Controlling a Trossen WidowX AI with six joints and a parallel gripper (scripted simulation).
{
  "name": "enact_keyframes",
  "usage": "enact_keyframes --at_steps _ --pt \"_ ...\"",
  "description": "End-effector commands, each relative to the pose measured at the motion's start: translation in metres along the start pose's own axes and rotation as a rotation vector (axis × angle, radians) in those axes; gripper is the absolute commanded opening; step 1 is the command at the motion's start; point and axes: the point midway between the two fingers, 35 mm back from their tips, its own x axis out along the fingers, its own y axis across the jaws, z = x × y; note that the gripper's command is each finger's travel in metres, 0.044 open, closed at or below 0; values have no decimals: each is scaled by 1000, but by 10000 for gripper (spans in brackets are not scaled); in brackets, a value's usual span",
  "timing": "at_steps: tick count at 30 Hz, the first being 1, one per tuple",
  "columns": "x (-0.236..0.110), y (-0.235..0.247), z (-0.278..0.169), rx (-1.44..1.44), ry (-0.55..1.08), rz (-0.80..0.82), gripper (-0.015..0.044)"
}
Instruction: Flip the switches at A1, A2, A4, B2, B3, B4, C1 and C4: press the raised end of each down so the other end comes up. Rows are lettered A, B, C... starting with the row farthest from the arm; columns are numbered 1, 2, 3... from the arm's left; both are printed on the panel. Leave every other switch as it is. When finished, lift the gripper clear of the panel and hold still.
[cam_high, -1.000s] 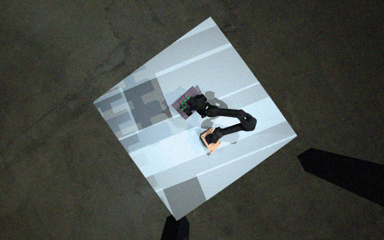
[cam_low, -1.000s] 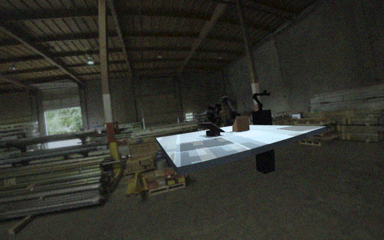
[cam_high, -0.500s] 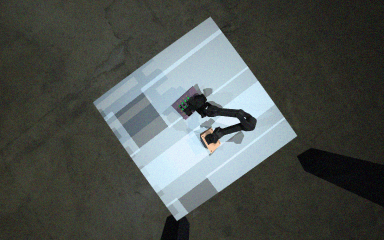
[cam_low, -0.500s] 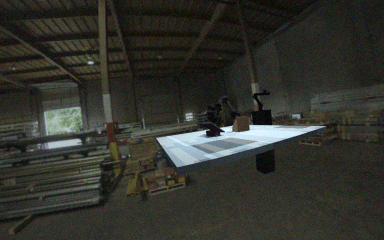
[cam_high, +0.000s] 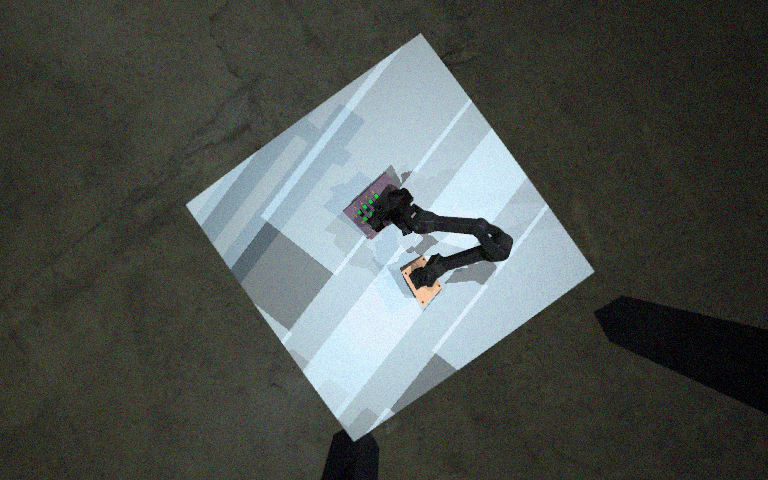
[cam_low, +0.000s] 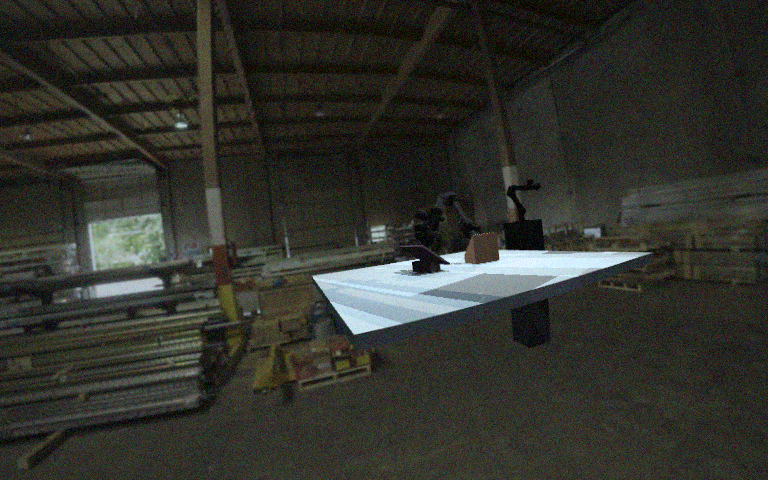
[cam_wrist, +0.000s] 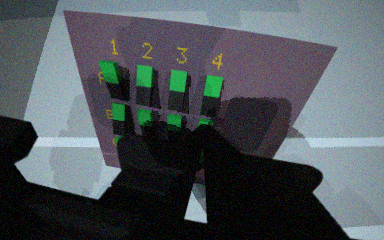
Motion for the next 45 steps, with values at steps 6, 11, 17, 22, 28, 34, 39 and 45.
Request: enact_keyframes --at_steps 6,11,17,22,28,34,39,45 --pt "1 0 0 -2 -1 2 0" --pt "2 0 0 -2 -1 2 0" --pt "-5 0 1 0 -1 1 0" --pt "-56 1 -1 -2 -22 6 0" --pt "-61 11 -4 -1 -22 11 0" --pt "-62 87 -37 0 -21 15 0" --pt "-62 93 -42 -1 -25 11 0" --pt "-29 93 -41 0 -1 9 0"
